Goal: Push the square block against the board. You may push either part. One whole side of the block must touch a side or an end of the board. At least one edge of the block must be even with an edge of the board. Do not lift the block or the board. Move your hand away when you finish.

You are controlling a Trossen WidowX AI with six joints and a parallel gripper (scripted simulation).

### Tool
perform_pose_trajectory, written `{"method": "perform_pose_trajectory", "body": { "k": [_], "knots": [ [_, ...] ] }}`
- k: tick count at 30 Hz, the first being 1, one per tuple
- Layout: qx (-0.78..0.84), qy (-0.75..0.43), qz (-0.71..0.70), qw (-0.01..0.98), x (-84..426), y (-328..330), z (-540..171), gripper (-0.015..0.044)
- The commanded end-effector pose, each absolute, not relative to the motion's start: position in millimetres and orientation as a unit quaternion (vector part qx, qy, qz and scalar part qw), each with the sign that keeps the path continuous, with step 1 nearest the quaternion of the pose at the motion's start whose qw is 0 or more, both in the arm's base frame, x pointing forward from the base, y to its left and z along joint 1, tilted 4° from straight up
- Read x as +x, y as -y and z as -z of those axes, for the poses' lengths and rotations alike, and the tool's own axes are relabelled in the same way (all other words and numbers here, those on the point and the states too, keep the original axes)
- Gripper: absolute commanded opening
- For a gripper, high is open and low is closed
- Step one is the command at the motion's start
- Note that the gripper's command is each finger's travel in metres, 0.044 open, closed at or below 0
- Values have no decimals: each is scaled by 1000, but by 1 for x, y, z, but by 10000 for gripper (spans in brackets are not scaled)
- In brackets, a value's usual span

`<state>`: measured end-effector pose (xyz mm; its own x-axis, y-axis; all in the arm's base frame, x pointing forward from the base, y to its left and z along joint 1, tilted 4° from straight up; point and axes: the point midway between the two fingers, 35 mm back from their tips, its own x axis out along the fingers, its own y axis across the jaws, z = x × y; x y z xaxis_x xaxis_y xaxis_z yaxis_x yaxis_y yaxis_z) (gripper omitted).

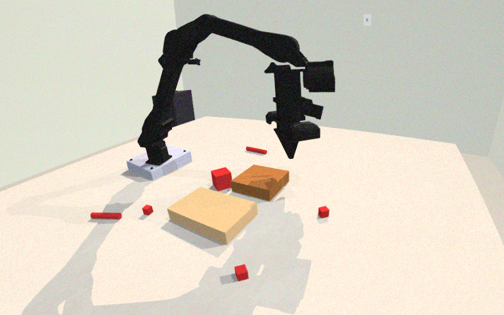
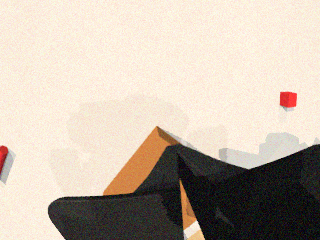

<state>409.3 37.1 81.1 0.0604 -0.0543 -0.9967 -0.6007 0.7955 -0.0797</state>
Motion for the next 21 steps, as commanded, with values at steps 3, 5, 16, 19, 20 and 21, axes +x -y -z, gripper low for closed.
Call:
{"method": "perform_pose_trajectory", "body": {
  "k": [3,5,16,19,20,21],
  "knots": [
    [-327,-632,-274,647,393,-50,-77,0],
    [-349,-622,-296,635,389,-54,-77,0],
    [-462,-556,-410,556,363,-73,-73,0],
    [-484,-539,-432,537,357,-77,-72,0],
    [-486,-538,-434,535,357,-77,-72,0],
    [-486,-538,-434,535,357,-77,-72,0]
  ]
}}
